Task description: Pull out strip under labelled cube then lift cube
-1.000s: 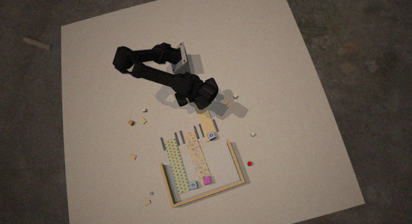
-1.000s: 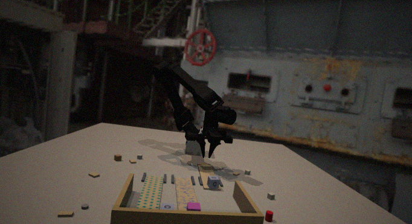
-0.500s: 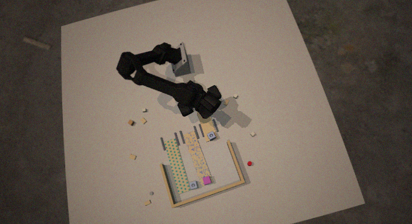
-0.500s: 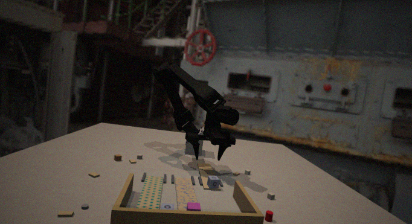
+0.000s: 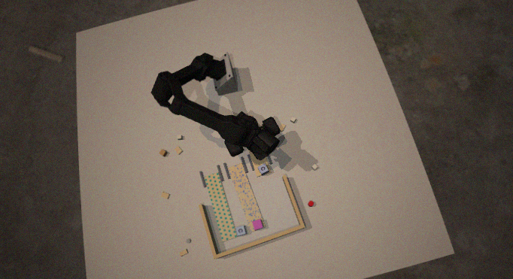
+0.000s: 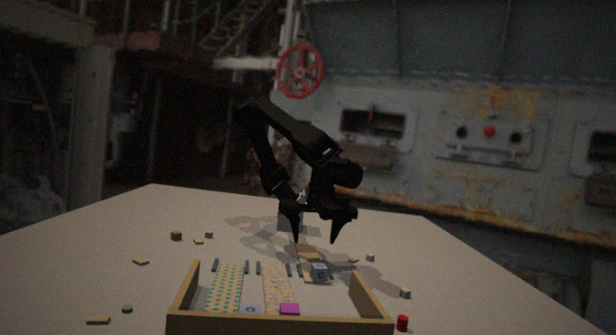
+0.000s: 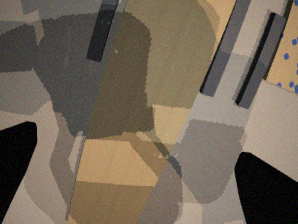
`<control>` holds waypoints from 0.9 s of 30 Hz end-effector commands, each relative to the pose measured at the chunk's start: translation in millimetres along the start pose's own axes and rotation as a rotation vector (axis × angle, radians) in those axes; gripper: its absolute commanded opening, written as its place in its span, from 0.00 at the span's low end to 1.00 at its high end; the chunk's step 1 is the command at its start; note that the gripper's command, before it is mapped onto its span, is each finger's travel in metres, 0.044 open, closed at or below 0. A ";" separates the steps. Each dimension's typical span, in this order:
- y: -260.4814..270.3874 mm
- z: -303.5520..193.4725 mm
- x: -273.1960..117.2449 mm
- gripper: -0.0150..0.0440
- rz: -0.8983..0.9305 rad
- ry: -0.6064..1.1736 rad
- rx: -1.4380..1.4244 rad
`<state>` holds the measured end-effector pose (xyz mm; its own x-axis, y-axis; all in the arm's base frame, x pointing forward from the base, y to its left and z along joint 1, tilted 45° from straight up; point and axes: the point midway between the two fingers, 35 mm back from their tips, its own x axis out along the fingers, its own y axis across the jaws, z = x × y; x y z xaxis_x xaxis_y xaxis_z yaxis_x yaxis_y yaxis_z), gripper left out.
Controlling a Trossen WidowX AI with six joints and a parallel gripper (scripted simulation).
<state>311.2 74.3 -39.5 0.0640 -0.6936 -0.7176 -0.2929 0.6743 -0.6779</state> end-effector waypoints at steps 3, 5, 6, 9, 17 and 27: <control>-3.4 21.5 -3.1 1.00 -0.005 -0.005 -0.004; -4.4 27.5 -3.9 1.00 -0.005 -0.005 -0.004; -4.9 30.7 -4.3 1.00 -0.005 -0.005 -0.004; -6.3 39.6 -5.5 1.00 -0.005 -0.005 -0.004; -10.2 63.9 -8.9 1.00 -0.005 -0.006 -0.003; -15.5 92.1 -13.2 1.00 -0.005 -0.008 -0.002</control>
<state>392.6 93.7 -35.5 0.0674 -0.6926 -0.7181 -0.2889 0.6754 -0.6785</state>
